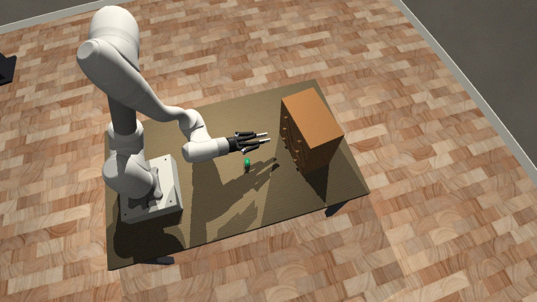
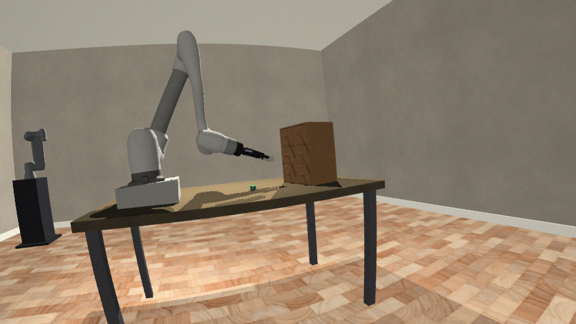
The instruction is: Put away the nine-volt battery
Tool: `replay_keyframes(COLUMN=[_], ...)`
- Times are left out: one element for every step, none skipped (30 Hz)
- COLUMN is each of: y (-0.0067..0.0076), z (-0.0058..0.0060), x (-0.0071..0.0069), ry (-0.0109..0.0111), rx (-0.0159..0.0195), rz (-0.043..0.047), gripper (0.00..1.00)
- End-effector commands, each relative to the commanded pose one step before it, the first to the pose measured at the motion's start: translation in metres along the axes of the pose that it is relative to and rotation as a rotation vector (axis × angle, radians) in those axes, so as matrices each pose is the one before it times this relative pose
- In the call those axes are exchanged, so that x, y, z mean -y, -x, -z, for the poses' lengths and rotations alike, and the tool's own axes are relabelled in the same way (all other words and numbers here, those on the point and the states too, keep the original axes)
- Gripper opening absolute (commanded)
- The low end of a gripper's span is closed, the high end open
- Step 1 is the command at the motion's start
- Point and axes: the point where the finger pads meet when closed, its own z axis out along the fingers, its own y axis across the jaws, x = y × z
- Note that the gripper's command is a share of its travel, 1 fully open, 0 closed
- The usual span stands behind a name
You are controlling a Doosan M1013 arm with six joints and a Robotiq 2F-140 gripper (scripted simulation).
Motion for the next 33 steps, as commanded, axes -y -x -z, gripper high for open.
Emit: replay_keyframes(y=[-0.00010, 0.00000, 0.00000, 0.00000, 0.00000, 0.00000, 0.00000, 0.00000, 0.00000, 0.00000, 0.00001, 0.00008, 0.00022, 0.00040, 0.00062, 0.00087, 0.00114, 0.00142, 0.00000, 0.00000, 0.00171, 0.00200, 0.00227, 0.00253, 0.00278, 0.00300, 0.00319, 0.00335, 0.00347, 0.00355, 0.00359, 0.00359, 0.00354], z=[0.00002, 0.00000, 0.00000, 0.00000, 0.00000, 0.00000, 0.00000, 0.00000, 0.00000, 0.00000, -0.00002, -0.00012, -0.00030, -0.00055, -0.00085, -0.00119, -0.00156, -0.00195, 0.00000, 0.00000, -0.00233, -0.00272, -0.00311, -0.00346, -0.00380, -0.00410, -0.00436, -0.00457, -0.00474, -0.00486, -0.00491, -0.00490, -0.00484], x=[0.00003, 0.00000, 0.00000, 0.00000, 0.00000, 0.00000, 0.00000, 0.00000, 0.00000, 0.00000, 0.00000, 0.00000, 0.00000, 0.00000, 0.00000, 0.00000, 0.00000, 0.00000, 0.00000, 0.00000, 0.00000, 0.00000, 0.00000, 0.00000, 0.00000, 0.00000, 0.00000, 0.00000, 0.00000, 0.00000, 0.00000, 0.00000, 0.00000], ry=[-0.00009, 0.00000, 0.00000, 0.00000, 0.00000, 0.00000, 0.00000, 0.00000, 0.00000, 0.00000, 0.00000, 0.00000, 0.00000, 0.00000, 0.00000, 0.00000, 0.00000, 0.00000, 0.00000, 0.00000, 0.00000, 0.00000, 0.00000, 0.00000, 0.00000, 0.00000, 0.00000, 0.00000, 0.00000, 0.00000, 0.00000, 0.00000, 0.00000], rx=[-0.00017, 0.00000, 0.00000, 0.00000, 0.00000, 0.00000, 0.00000, 0.00000, 0.00000, 0.00000, 0.00000, 0.00000, 0.00000, 0.00000, 0.00000, 0.00000, 0.00000, 0.00000, 0.00000, 0.00000, 0.00000, 0.00000, 0.00000, 0.00000, 0.00000, 0.00000, 0.00000, 0.00000, 0.00000, 0.00000, 0.00000, 0.00000, 0.00000], rz=[-0.00018, 0.00000, 0.00000, 0.00000, 0.00000, 0.00000, 0.00000, 0.00000, 0.00000, 0.00000, 0.00000, 0.00000, 0.00000, 0.00000, 0.00000, 0.00000, 0.00000, 0.00000, 0.00000, 0.00000, 0.00000, 0.00000, 0.00000, 0.00000, 0.00000, 0.00000, 0.00000, 0.00000, 0.00000, 0.00000, 0.00000, 0.00000, 0.00000], gripper=[0.20, 0.20, 0.20, 0.20, 0.20, 0.20, 0.20, 0.20, 0.20, 0.20, 0.20, 0.20, 0.20, 0.20, 0.20, 0.20, 0.20, 0.20, 0.20, 0.20, 0.20, 0.20, 0.20, 0.20, 0.20, 0.20, 0.20, 0.20, 0.20, 0.20, 0.20, 0.20, 0.20])
